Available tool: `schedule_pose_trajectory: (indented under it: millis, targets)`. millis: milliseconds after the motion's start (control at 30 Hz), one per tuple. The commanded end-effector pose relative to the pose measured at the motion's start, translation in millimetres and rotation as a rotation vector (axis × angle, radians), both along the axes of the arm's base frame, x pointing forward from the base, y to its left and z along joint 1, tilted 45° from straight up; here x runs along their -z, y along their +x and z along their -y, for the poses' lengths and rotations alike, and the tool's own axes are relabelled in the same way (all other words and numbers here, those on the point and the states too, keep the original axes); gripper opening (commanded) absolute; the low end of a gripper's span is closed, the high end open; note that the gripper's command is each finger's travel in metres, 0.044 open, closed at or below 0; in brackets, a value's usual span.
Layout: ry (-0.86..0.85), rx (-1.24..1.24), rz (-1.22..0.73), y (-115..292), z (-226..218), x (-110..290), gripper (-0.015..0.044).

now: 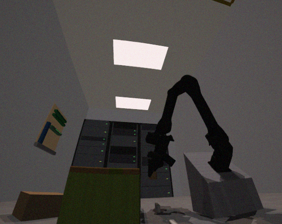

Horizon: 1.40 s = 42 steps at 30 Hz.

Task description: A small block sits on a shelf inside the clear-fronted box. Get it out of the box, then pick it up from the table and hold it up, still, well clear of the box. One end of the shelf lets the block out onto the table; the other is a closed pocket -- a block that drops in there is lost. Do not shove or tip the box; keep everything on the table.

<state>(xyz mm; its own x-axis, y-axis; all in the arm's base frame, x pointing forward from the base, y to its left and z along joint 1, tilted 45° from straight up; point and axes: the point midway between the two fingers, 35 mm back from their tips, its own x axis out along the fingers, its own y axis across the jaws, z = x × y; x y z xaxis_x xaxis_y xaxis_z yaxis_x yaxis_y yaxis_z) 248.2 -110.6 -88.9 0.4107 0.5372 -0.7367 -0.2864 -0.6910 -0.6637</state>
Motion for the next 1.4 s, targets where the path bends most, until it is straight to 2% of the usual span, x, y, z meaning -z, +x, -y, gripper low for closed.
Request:
schedule_pose_trajectory:
  millis: [0,333,1367]
  targets:
    - [-0.006,0.048,-0.027,-4,5,-14,0.0000]
    - [-0.013,0.156,-0.090,-16,12,-43,0.0000]
    - [-0.013,0.158,-0.091,-16,12,-44,0.0000]
